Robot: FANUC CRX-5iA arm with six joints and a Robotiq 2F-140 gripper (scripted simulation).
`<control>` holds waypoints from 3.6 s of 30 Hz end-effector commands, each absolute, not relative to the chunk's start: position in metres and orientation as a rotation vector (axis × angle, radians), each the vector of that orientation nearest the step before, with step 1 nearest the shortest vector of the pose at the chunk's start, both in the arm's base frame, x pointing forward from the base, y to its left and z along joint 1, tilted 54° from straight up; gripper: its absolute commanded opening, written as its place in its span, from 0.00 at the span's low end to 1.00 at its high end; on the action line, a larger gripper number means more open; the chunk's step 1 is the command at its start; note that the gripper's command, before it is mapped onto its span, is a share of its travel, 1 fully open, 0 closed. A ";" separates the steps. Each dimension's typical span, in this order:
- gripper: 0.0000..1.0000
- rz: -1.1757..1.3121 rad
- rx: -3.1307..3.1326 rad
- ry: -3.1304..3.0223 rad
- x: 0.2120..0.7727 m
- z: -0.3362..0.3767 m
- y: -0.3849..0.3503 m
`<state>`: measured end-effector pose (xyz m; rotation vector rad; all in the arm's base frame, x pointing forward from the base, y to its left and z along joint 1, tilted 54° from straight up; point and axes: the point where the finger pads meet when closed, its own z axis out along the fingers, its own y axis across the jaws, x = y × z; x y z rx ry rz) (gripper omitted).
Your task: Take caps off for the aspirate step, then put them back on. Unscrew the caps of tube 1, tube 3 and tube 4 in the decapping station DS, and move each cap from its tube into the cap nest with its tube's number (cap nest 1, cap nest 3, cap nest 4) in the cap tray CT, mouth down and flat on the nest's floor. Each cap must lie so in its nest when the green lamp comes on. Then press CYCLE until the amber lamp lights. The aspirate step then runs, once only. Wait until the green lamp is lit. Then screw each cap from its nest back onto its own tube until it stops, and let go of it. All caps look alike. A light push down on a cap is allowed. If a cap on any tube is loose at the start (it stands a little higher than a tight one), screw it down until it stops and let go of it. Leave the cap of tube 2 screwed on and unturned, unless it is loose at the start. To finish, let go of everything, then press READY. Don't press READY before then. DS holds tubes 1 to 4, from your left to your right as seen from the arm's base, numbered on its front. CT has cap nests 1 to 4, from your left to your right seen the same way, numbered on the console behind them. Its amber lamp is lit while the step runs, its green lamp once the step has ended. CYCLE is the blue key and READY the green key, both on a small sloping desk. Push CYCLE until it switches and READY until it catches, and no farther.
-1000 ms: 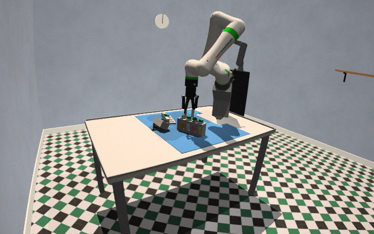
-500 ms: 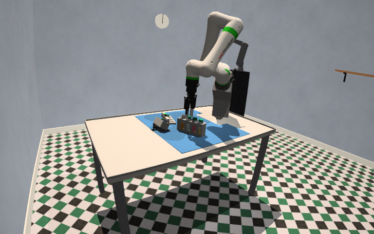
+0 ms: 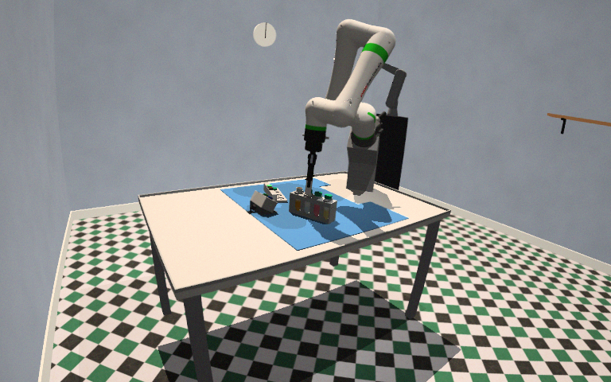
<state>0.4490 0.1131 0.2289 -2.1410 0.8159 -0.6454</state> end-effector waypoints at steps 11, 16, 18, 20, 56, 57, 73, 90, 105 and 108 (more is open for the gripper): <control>0.00 -0.612 -2.134 0.767 0.449 0.228 0.113; 0.00 -0.612 -2.134 0.767 0.449 0.228 0.113; 0.00 -0.559 -2.081 0.868 0.449 0.228 0.113; 0.00 -0.505 -2.025 0.966 0.449 0.228 0.113; 0.35 -0.037 -1.419 1.677 0.449 0.228 0.113; 0.35 -0.037 -1.419 1.677 0.449 0.228 0.113; 0.35 -0.316 -1.804 1.284 0.449 0.228 0.113; 0.35 -0.589 -2.111 0.812 0.449 0.228 0.113; 0.00 -0.589 -2.111 0.812 0.449 0.228 0.113; 0.00 -0.589 -2.111 0.812 0.449 0.228 0.113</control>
